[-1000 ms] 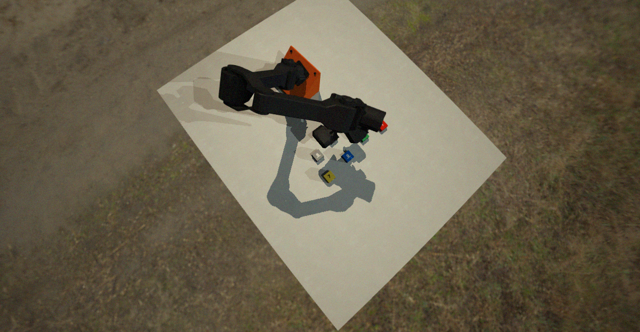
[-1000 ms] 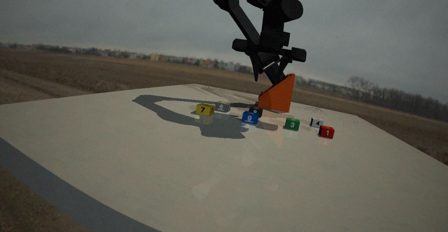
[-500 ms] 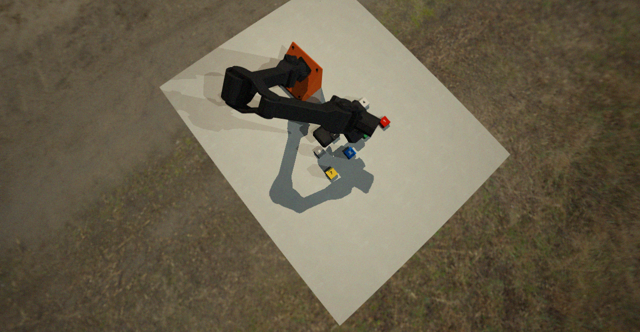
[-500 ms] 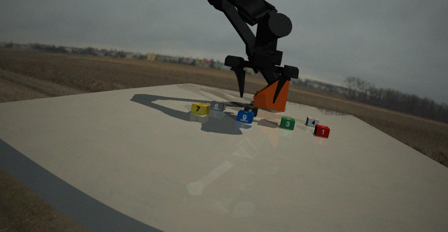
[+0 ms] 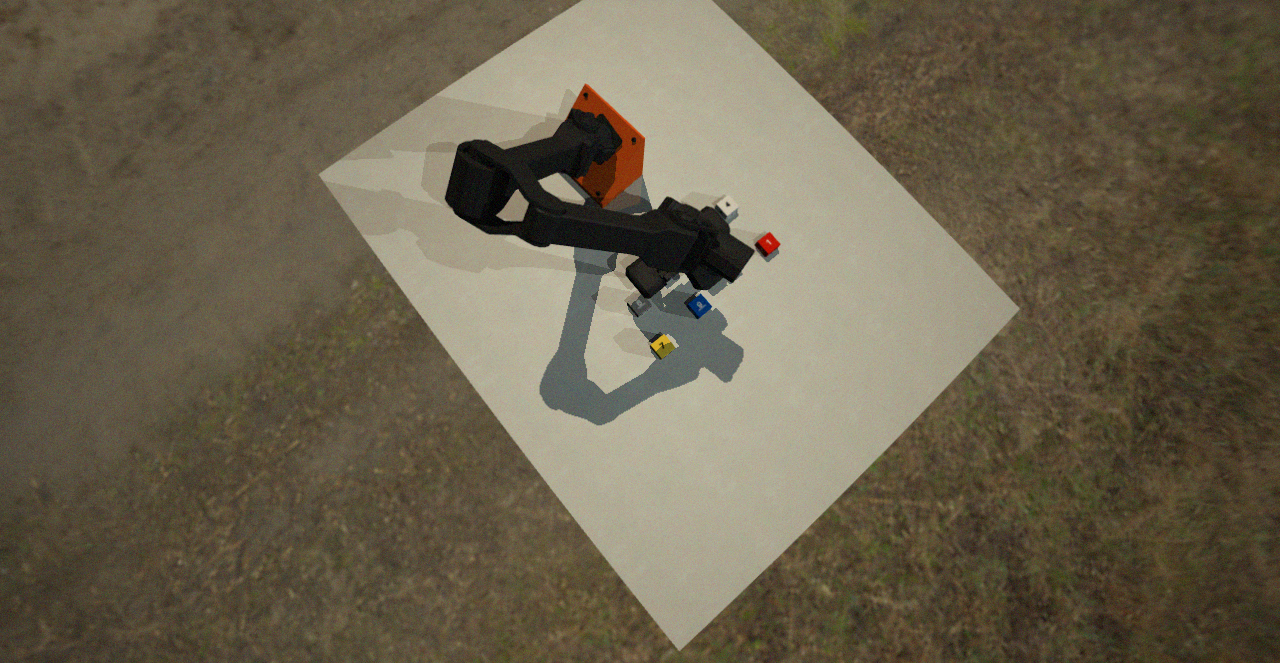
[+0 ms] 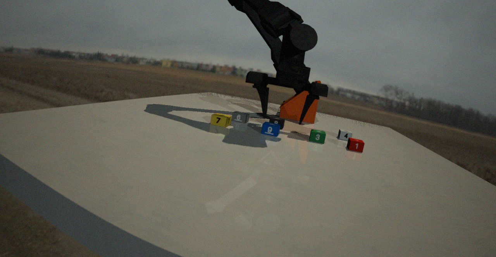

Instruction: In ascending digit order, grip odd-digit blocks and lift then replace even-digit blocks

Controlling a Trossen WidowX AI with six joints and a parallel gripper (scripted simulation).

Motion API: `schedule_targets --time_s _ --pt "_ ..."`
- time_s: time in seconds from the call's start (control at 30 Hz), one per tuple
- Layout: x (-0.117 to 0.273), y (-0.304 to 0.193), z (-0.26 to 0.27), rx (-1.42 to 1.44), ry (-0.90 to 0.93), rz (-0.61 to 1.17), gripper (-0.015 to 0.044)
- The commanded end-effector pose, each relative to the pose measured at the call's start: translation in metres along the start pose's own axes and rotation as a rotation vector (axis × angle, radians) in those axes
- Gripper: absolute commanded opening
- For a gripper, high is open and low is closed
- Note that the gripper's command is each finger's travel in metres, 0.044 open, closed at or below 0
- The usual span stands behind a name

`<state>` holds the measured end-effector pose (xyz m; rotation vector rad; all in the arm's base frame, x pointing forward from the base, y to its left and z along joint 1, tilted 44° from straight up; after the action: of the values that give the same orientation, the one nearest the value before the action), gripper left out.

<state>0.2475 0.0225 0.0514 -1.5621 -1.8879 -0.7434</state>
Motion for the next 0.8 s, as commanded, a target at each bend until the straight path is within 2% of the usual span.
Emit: schedule_targets --time_s 0.0,0.03,0.37,0.47,0.77 --pt "-0.0082 -0.0038 0.0002 0.013 -0.006 0.012 0.04" --pt "-0.0085 -0.0038 0.0002 0.013 -0.006 0.012 0.04" --pt "-0.0085 -0.0038 0.0002 0.013 -0.006 0.012 0.0137" --pt "-0.0085 -0.0038 0.0002 0.013 -0.006 0.012 0.012" --pt "-0.0085 -0.0038 0.0002 0.013 -0.006 0.012 0.012"
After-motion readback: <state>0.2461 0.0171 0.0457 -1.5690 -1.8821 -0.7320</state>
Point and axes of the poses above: the point midway between the two fingers, 35 mm back from their tips, its own x axis back along the fingers, its own z axis across the jaws, y = z × x, the point moved 6 cm from there along x, back along the fingers, and after that the axes turned 2 degrees about x, right-handed, at the moved point
